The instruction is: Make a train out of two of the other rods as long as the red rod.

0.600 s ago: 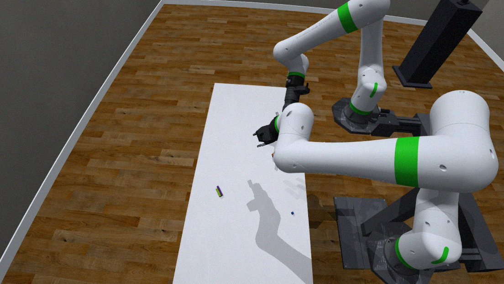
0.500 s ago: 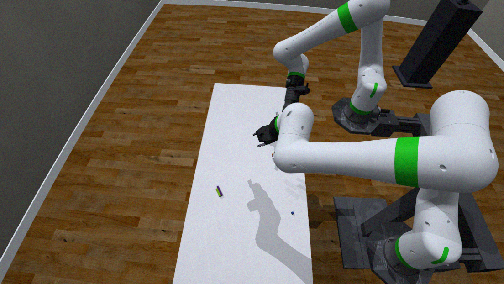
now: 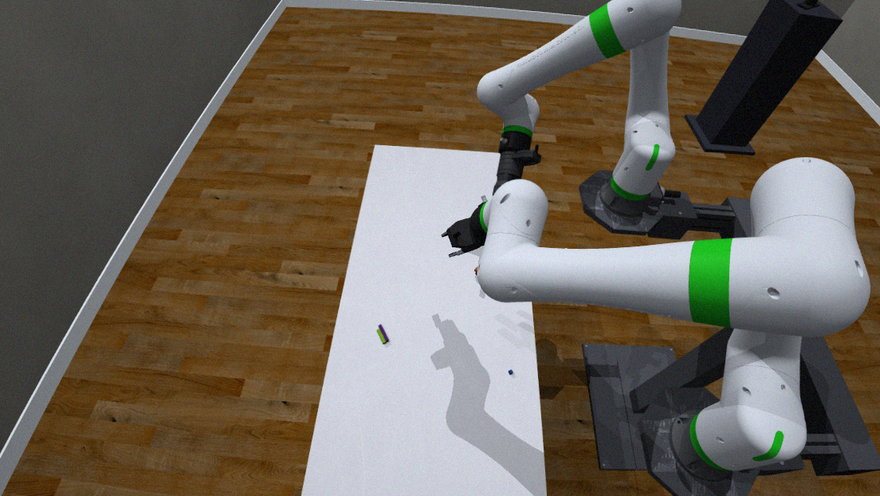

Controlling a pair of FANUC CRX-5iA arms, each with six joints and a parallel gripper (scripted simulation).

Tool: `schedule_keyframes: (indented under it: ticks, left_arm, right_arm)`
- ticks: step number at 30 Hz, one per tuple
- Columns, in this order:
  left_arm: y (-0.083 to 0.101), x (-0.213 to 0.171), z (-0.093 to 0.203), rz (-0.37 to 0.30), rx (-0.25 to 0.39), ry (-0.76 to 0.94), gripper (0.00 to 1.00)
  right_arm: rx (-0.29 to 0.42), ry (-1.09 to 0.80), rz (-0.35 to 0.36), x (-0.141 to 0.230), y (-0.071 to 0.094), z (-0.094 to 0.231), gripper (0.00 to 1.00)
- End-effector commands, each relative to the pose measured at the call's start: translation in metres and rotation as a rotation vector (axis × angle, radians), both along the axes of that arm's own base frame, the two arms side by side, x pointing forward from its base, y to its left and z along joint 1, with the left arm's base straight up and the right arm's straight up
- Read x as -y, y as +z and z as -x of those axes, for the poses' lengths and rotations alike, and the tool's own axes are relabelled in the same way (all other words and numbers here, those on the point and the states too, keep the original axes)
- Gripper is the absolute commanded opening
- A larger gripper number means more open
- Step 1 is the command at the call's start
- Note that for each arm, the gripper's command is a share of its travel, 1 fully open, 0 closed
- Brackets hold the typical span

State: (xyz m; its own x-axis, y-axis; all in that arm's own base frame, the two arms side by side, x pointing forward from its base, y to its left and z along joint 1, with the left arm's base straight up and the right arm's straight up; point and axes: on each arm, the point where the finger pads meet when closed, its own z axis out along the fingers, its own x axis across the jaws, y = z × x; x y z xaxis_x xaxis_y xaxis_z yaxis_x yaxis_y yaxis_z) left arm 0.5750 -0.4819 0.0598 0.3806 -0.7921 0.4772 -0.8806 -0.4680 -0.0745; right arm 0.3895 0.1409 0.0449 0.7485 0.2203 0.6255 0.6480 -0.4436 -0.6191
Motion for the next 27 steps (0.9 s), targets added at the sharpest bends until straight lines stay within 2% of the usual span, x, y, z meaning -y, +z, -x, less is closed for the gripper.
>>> schedule_keyframes:
  ticks: [1,4,8,14,16,17,22,27]
  left_arm:
    - [0.002,0.0,-0.001,0.002,0.002,0.001,1.0]
    - [0.002,-0.002,-0.002,0.002,0.0,0.007,1.0]
    - [0.004,-0.013,-0.009,0.006,-0.009,0.036,1.0]
    - [0.01,-0.055,-0.034,0.019,-0.042,0.147,1.0]
    - [0.01,-0.055,-0.034,0.019,-0.042,0.147,1.0]
    - [0.011,-0.066,-0.04,0.023,-0.05,0.175,1.0]
    - [0.021,-0.134,-0.071,0.046,-0.102,0.358,1.0]
    - [0.028,-0.19,-0.088,0.076,-0.158,0.568,1.0]
  right_arm:
    - [0.001,-0.004,-0.001,-0.001,0.0,-0.001,1.0]
    - [-0.005,-0.055,-0.01,-0.007,-0.001,-0.014,1.0]
    - [-0.04,-0.246,-0.044,-0.026,-0.007,-0.061,1.0]
    - [-0.089,-0.427,-0.077,-0.036,-0.014,-0.102,1.0]
    - [-0.089,-0.427,-0.077,-0.036,-0.014,-0.102,1.0]
    - [-0.119,-0.521,-0.094,-0.037,-0.018,-0.121,1.0]
    - [-0.173,-0.666,-0.119,-0.036,-0.026,-0.148,1.0]
    - [-0.24,-0.823,-0.144,-0.03,-0.037,-0.173,1.0]
